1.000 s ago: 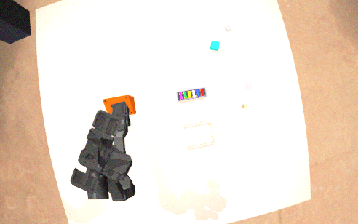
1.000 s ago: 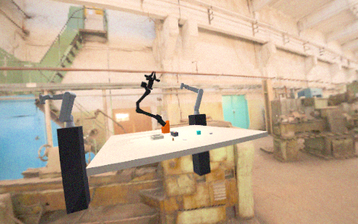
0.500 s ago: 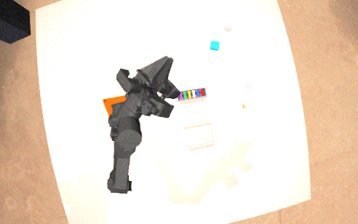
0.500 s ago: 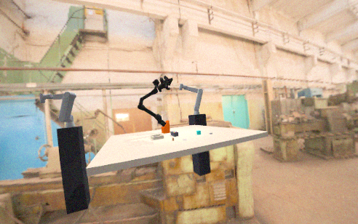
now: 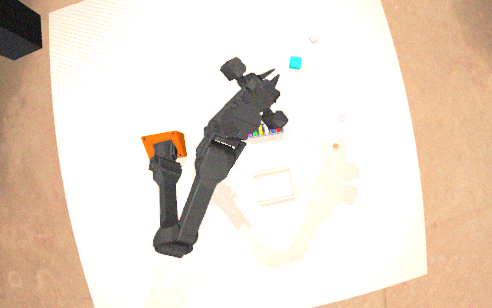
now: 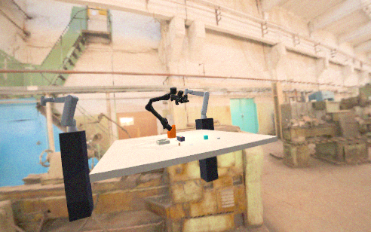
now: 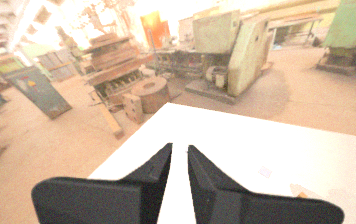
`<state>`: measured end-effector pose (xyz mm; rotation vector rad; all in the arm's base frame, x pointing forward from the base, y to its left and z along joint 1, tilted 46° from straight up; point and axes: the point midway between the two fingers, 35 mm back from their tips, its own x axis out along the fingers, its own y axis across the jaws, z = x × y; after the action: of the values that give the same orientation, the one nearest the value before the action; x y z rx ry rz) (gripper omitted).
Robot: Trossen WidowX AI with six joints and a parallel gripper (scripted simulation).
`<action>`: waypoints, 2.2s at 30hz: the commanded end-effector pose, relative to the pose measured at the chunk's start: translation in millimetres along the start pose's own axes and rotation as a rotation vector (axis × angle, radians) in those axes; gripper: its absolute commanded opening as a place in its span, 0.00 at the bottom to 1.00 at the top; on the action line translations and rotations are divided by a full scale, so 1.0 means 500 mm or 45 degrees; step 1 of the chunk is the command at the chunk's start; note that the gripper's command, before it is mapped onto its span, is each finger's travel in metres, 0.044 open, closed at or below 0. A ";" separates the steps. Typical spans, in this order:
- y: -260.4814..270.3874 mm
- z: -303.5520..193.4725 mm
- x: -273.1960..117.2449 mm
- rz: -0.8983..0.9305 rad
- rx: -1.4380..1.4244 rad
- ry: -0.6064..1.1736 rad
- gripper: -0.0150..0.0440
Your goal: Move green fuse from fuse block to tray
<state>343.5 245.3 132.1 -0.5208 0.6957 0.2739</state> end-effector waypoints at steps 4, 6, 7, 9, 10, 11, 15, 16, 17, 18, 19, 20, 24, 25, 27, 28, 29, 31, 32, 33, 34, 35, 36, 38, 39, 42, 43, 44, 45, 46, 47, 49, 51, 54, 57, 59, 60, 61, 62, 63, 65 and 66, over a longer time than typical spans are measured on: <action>-0.114 -0.190 0.082 -0.114 -0.510 0.527 0.37; -0.146 -0.244 0.090 -0.101 -0.652 0.688 0.37; -0.161 -0.271 0.092 -0.086 -0.722 0.769 0.37; -0.192 -0.326 0.091 -0.036 -0.865 0.937 0.37; -0.208 -0.355 0.088 0.002 -0.940 1.027 0.37; -0.223 -0.384 0.083 0.047 -1.014 1.116 0.37; -0.278 -0.489 0.050 0.304 -1.287 1.451 0.37; -0.287 -0.508 0.041 0.369 -1.336 1.510 0.37; -0.293 -0.519 0.035 0.411 -1.365 1.545 0.37; -0.294 -0.522 0.033 0.425 -1.375 1.556 0.37; -0.293 -0.522 0.036 0.425 -1.375 1.556 0.37; -0.291 -0.520 0.042 0.425 -1.375 1.556 0.37; -0.290 -0.520 0.044 0.425 -1.374 1.556 0.37; -0.290 -0.520 0.044 0.425 -1.374 1.556 0.37; -0.290 -0.520 0.044 0.425 -1.374 1.556 0.37; -0.290 -0.521 0.045 0.425 -1.374 1.556 0.37; -0.291 -0.522 0.045 0.425 -1.375 1.556 0.37; -0.292 -0.525 0.047 0.425 -1.375 1.556 0.37; -0.292 -0.527 0.048 0.425 -1.375 1.556 0.37; -0.293 -0.529 0.049 0.425 -1.375 1.556 0.37; -0.294 -0.530 0.049 0.425 -1.375 1.556 0.37; -0.294 -0.532 0.050 0.425 -1.375 1.556 0.37; -0.295 -0.534 0.051 0.425 -1.375 1.556 0.37; -0.296 -0.537 0.053 0.425 -1.375 1.556 0.37; -0.297 -0.539 0.054 0.425 -1.375 1.556 0.37; -0.299 -0.544 0.056 0.424 -1.375 1.556 0.37; -0.299 -0.545 0.057 0.424 -1.375 1.556 0.37; -0.300 -0.547 0.057 0.424 -1.375 1.556 0.37; -0.300 -0.549 0.058 0.424 -1.375 1.556 0.37; -0.301 -0.550 0.059 0.424 -1.375 1.556 0.37; -0.302 -0.552 0.060 0.424 -1.375 1.556 0.37; -0.303 -0.555 0.062 0.424 -1.375 1.556 0.37; -0.304 -0.559 0.063 0.424 -1.375 1.556 0.37; -0.306 -0.564 0.066 0.424 -1.375 1.557 0.37; -0.307 -0.569 0.068 0.424 -1.375 1.557 0.37; -0.308 -0.572 0.069 0.423 -1.375 1.557 0.37; -0.309 -0.573 0.070 0.423 -1.375 1.557 0.37; -0.309 -0.573 0.070 0.423 -1.375 1.557 0.37; -0.309 -0.573 0.070 0.423 -1.375 1.557 0.37; -0.309 -0.573 0.070 0.423 -1.375 1.557 0.37; -0.309 -0.573 0.070 0.423 -1.375 1.557 0.37; -0.309 -0.574 0.070 0.423 -1.375 1.557 0.37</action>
<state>278.4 -36.0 -20.4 -1.6602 1.8421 0.6570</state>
